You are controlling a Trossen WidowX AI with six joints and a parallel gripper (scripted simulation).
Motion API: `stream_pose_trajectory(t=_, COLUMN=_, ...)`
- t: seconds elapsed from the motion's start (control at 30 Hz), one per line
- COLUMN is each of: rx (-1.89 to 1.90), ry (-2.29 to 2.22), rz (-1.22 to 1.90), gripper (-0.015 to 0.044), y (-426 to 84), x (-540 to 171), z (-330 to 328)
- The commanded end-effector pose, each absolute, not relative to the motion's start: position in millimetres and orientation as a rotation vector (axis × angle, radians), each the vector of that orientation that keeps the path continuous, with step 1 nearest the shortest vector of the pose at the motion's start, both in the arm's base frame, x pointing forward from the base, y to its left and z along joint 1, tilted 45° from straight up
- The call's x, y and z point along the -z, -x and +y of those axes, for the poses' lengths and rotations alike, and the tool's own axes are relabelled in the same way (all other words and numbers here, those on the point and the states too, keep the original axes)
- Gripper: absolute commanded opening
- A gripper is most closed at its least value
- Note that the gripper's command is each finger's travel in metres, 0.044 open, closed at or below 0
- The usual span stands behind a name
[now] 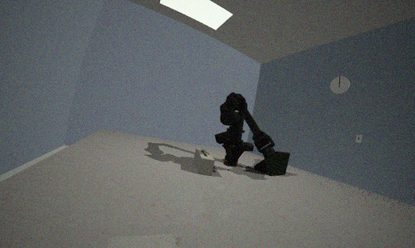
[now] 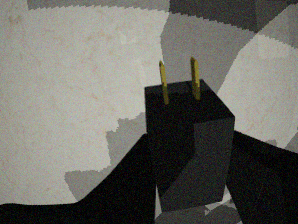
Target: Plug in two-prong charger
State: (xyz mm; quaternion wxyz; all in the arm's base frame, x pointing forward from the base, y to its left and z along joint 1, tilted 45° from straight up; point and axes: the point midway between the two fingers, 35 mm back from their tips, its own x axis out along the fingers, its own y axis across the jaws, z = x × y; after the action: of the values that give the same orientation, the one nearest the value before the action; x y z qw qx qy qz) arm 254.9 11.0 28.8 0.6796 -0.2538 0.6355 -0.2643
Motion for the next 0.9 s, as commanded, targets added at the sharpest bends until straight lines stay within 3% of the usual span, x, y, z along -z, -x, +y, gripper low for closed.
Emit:
stream_pose_trajectory(t=0.0, rx=0.651, ry=0.493, rz=1.385, gripper=0.0000, y=-253.3, x=-31.4, z=1.4)
stream_pose_trajectory(t=0.87, rx=0.740, ry=0.377, rz=1.329, gripper=0.0000, y=-271.3, x=-41.7, z=-16.9)
